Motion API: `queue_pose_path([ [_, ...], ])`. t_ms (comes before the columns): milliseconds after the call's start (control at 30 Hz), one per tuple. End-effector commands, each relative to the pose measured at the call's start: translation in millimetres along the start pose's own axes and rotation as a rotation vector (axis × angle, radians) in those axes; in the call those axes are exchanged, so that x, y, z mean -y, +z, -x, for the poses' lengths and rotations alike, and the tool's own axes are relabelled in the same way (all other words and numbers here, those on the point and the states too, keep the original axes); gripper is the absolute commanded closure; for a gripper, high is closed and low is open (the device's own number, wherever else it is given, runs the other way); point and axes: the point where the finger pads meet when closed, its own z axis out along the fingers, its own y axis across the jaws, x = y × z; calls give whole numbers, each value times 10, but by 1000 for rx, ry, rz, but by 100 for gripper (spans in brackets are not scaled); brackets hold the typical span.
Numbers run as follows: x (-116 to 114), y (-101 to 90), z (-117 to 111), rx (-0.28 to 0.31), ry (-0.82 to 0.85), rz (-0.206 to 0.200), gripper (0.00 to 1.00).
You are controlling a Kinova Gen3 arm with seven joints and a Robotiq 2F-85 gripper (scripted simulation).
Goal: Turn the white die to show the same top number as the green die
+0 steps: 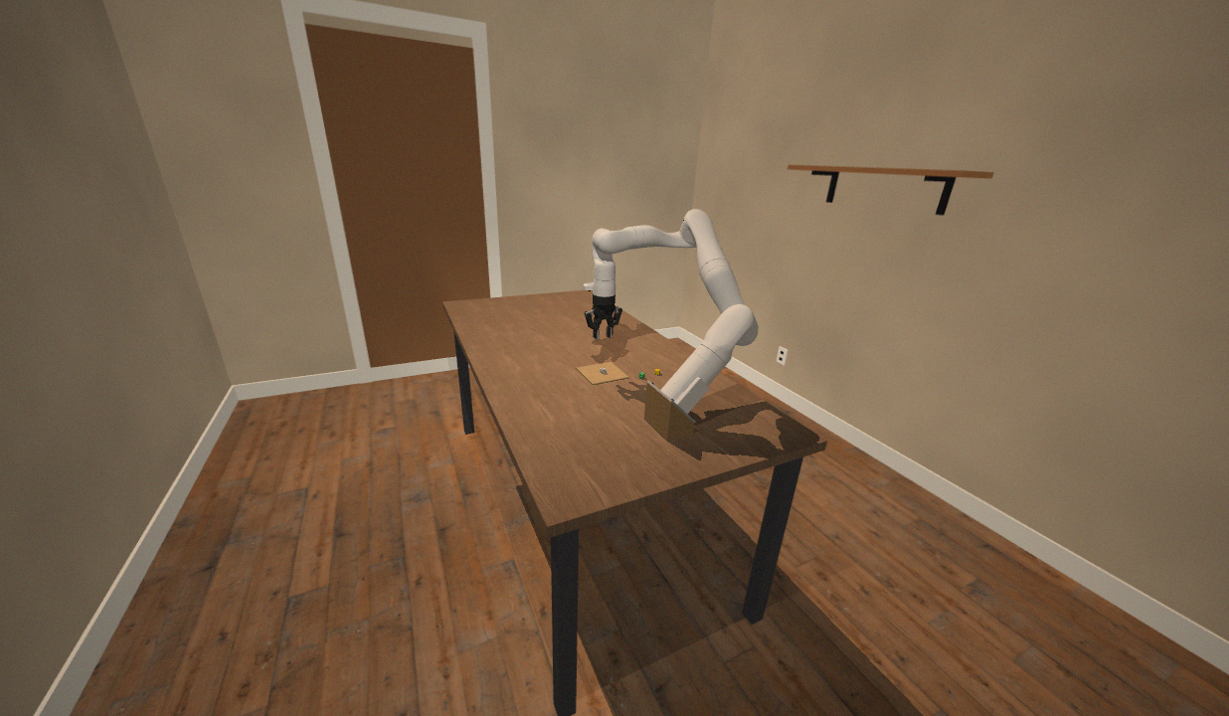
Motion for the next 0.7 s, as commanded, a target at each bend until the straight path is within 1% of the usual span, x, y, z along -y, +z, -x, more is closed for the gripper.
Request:
queue_pose_path([
  [0,21,-28,-12,0,-4,-11,0],
  [367,21,-46,-12,0,-4,-11,0],
  [500,20,-111,-12,0,-5,-11,0],
  [667,19,-252,-12,0,-5,-11,0],
])
